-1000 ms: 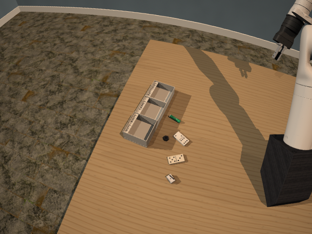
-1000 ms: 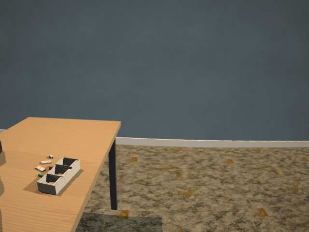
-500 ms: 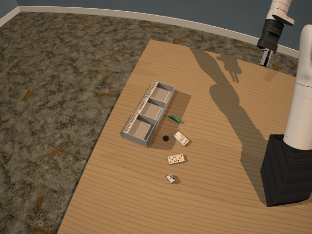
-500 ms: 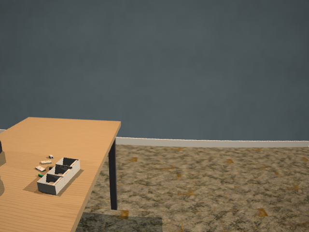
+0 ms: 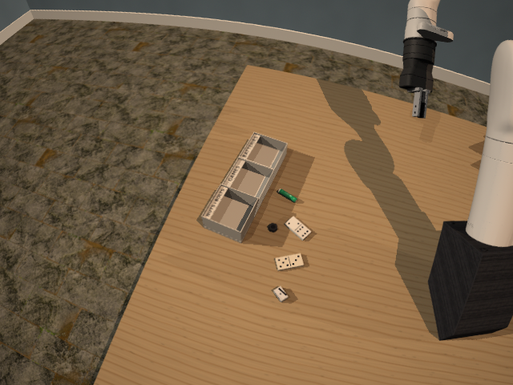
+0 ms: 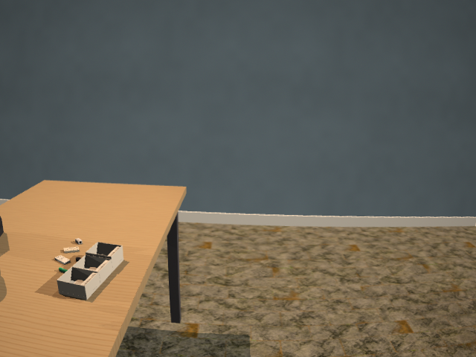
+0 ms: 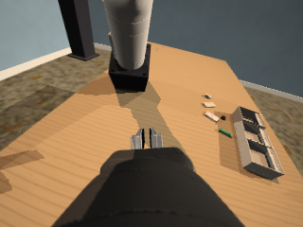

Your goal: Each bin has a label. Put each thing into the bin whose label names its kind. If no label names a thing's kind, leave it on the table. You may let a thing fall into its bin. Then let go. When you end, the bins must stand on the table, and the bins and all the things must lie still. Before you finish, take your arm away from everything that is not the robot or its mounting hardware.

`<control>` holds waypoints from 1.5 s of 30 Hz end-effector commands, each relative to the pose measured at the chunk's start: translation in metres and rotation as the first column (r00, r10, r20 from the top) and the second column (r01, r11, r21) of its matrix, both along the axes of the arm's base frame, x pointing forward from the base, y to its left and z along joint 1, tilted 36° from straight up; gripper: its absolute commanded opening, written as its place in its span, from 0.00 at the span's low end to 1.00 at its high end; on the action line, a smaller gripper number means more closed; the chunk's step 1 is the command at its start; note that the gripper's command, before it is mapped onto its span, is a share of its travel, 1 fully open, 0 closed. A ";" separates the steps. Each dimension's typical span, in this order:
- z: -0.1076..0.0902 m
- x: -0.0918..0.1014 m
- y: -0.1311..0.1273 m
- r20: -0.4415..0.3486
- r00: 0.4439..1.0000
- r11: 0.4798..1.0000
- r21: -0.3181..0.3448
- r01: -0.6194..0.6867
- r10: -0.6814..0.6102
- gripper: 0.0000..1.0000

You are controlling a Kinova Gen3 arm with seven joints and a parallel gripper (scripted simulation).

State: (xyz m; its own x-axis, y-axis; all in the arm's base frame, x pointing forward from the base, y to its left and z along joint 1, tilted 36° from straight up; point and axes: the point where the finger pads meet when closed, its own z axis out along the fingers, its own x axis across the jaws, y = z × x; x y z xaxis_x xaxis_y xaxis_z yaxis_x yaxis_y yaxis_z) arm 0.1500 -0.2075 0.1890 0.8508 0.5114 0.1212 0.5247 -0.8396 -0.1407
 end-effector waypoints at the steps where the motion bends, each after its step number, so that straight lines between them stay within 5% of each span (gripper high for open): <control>1: -0.007 0.016 0.014 -0.040 0.996 0.997 0.009 -0.077 0.078 0.31; 21: -0.025 0.051 0.048 -0.208 0.939 0.956 -0.052 -0.289 0.273 0.31; 38: -0.039 0.089 0.087 -0.338 0.837 0.850 -0.159 -0.502 0.431 0.31; 45: -0.045 0.110 0.111 -0.384 0.779 0.768 -0.223 -0.600 0.496 0.31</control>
